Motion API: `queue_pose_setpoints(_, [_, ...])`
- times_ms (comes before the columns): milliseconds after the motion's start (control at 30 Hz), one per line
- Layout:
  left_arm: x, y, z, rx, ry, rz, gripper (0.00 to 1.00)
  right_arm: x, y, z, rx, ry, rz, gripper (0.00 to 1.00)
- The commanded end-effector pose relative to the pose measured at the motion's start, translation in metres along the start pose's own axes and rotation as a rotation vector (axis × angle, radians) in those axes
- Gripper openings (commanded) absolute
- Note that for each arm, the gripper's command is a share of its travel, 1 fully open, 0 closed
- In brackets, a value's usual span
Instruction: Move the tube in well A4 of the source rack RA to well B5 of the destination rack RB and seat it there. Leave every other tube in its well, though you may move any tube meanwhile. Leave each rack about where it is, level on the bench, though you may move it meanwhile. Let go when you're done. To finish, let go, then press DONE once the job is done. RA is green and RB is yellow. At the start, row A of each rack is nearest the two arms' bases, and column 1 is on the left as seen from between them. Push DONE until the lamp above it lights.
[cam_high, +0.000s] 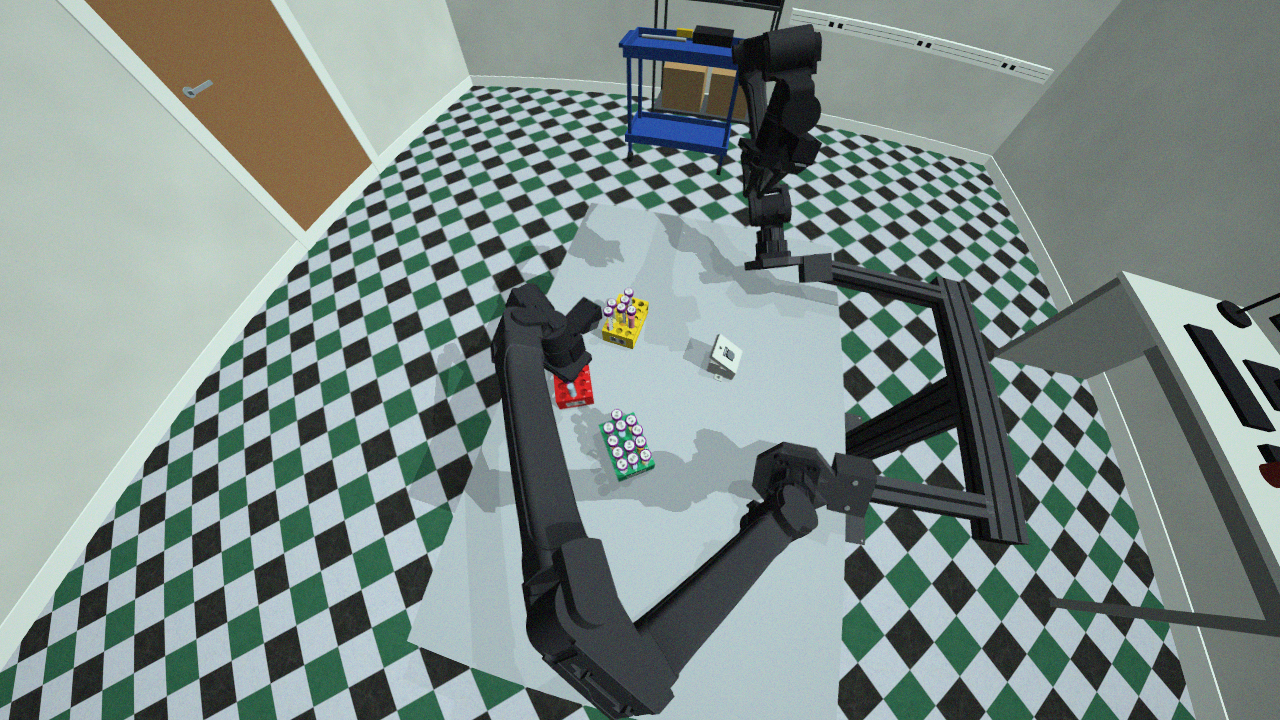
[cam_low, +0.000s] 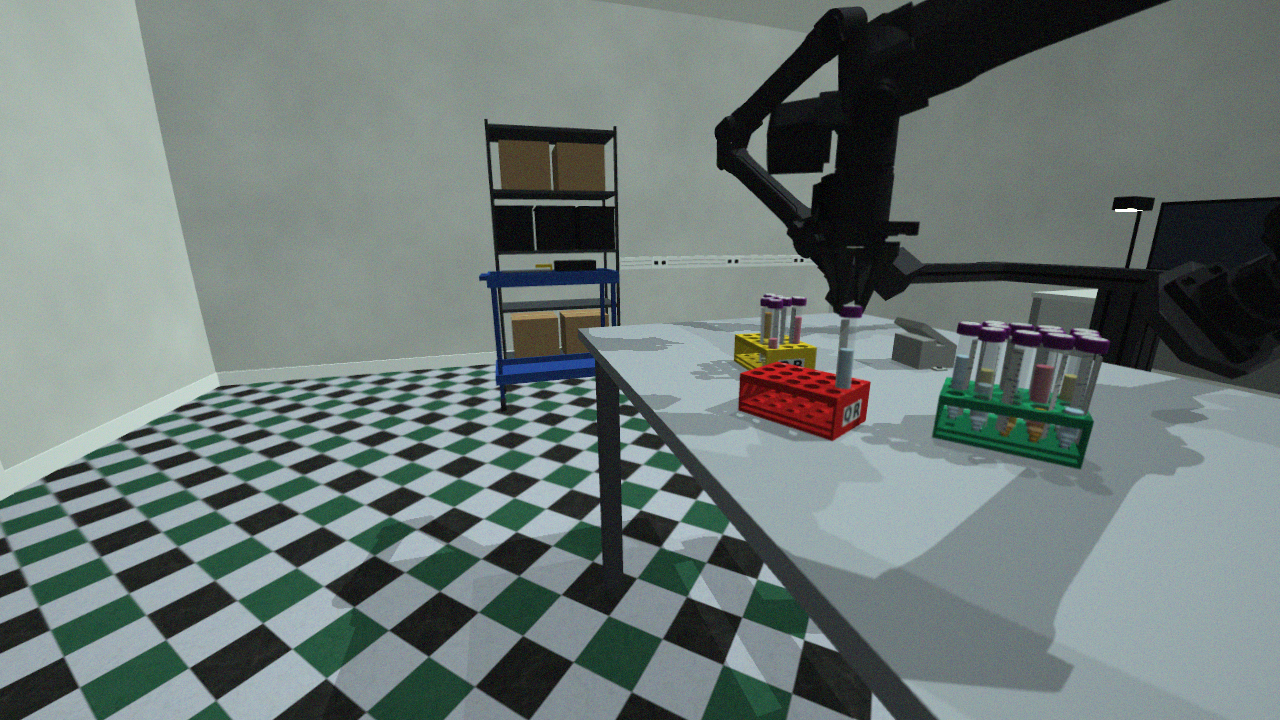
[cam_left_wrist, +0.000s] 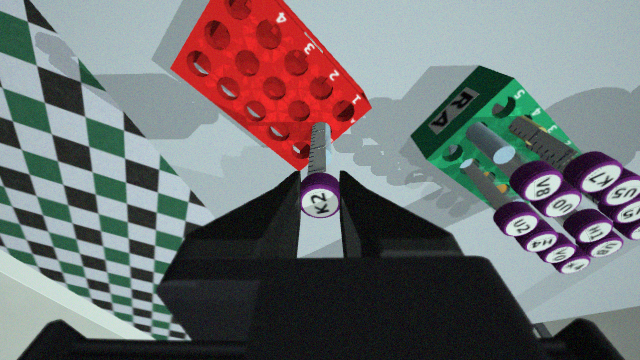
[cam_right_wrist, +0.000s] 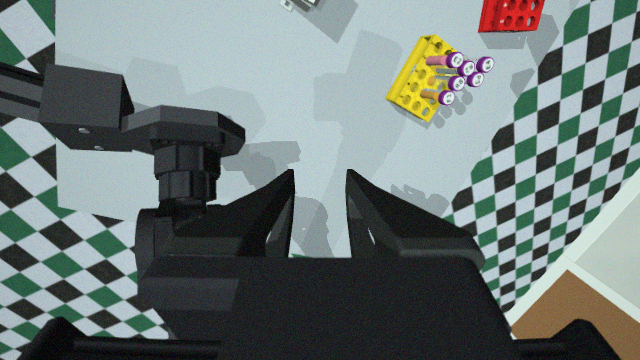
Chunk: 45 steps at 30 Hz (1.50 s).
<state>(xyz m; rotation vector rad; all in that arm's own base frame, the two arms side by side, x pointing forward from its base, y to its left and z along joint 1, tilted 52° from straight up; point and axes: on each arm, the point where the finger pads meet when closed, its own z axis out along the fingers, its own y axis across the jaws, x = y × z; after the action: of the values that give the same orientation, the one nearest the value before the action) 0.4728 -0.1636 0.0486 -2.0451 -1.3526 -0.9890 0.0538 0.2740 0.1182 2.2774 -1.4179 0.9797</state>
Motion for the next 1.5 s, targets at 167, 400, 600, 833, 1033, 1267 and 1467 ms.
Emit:
queue_pose_setpoints(167, [0.0017,0.0042,0.0154,0.016,0.002,-0.012,0.0,-0.005,-0.0056,-0.011,0.009,-0.029,0.011,0.3])
queue_pose_setpoints(400, [0.0008,0.0032,0.0159,0.018,0.002,-0.014,0.0,-0.005,-0.0056,-0.011,0.009,-0.029,0.011,0.3])
queue_pose_setpoints(600, [0.0,0.0022,0.0164,0.019,0.002,-0.016,0.0,-0.005,-0.0056,-0.011,0.009,-0.029,0.011,0.3])
queue_pose_setpoints(833, [-0.0006,0.0015,0.0167,0.02,0.003,-0.017,0.0,-0.005,-0.0056,-0.011,0.009,-0.029,0.011,0.3])
queue_pose_setpoints(1033, [-0.0014,0.0005,0.0171,0.021,0.003,-0.019,0.0,-0.005,-0.0056,-0.011,0.009,-0.029,0.011,0.3])
queue_pose_setpoints(1267, [-0.0021,-0.0002,0.0175,0.022,0.003,-0.018,0.0,-0.005,-0.0056,-0.011,0.009,-0.029,0.011,0.3])
queue_pose_setpoints(1467, [-0.0027,-0.0011,0.0179,0.023,0.003,-0.017,0.0,-0.005,-0.0056,-0.011,0.009,-0.029,0.011,0.3])
